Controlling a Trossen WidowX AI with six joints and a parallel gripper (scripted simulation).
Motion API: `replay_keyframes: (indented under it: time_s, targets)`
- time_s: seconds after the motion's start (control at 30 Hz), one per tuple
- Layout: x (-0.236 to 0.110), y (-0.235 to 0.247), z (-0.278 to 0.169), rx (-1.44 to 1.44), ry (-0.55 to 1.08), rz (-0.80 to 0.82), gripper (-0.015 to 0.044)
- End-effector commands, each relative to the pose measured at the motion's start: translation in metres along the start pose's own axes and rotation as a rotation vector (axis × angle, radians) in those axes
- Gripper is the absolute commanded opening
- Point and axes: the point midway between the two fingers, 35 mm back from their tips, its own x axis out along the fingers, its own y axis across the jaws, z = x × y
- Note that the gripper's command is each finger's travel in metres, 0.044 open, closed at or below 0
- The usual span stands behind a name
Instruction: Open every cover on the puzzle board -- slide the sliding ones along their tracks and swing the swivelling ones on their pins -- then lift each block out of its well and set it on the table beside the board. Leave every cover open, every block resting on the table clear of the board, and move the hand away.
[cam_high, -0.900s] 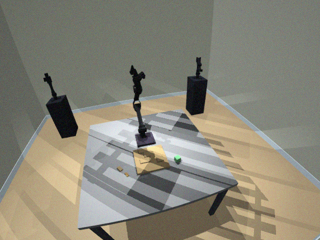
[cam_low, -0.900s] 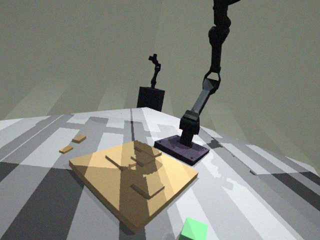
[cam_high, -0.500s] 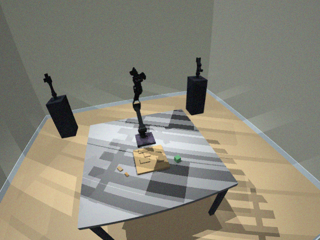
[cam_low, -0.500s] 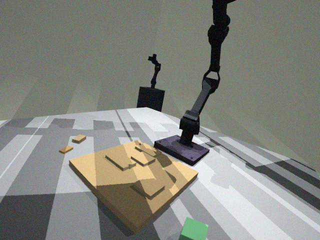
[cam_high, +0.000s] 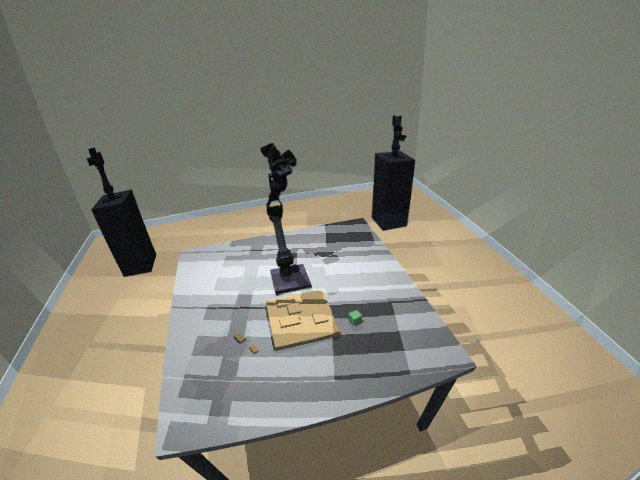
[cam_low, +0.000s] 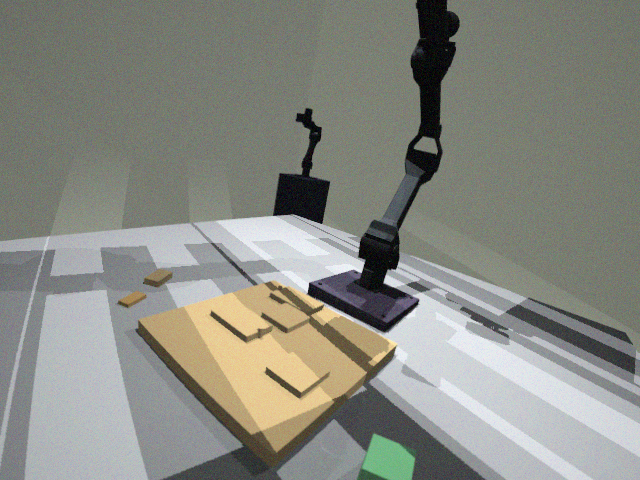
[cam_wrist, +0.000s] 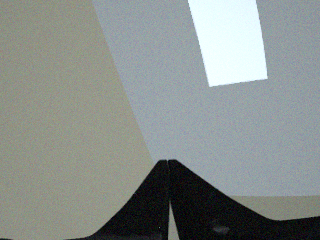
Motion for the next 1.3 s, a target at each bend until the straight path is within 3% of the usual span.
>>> replay_keyframes:
  time_s: [0.0, 1.27]
  targets:
    - [0.003, 0.019, -0.004, 0.024, 0.009, 0.051, 0.0]
    - [-0.004, 0.207, -0.036, 0.237, 0.17, 0.542, 0.0]
